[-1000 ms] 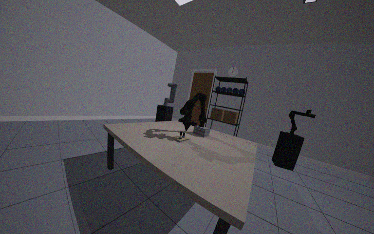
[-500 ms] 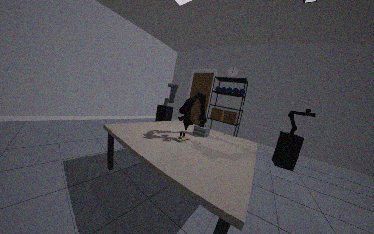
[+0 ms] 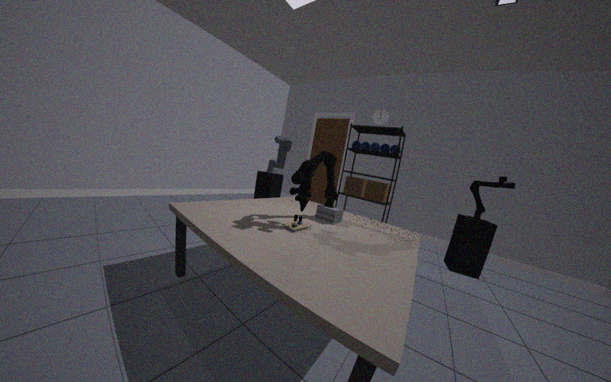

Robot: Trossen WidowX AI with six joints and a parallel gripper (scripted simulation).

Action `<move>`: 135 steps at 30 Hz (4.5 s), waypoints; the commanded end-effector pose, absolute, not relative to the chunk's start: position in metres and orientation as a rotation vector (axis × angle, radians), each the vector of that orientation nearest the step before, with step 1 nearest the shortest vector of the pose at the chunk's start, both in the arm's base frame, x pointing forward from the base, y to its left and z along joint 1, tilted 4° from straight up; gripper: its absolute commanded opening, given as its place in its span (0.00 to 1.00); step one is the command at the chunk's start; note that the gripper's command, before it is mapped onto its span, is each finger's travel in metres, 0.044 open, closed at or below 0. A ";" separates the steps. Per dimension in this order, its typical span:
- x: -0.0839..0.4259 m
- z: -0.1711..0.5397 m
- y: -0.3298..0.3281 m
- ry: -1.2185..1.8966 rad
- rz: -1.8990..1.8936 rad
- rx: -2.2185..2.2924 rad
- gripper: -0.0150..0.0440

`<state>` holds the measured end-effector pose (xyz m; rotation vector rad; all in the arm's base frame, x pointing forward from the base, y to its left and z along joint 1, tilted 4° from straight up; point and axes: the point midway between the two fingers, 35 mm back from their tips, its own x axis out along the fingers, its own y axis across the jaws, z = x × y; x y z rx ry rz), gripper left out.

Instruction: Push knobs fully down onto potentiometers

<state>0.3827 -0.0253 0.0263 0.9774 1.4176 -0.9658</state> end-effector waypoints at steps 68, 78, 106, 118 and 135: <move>0.426 0.031 -0.031 0.128 -2.215 2.137 0.25; 0.426 0.015 -0.031 0.128 -2.215 2.137 0.25; 0.425 0.009 -0.031 0.128 -2.215 2.137 0.25; 0.425 0.008 -0.031 0.128 -2.215 2.137 0.25; 0.425 0.004 -0.031 0.128 -2.215 2.137 0.25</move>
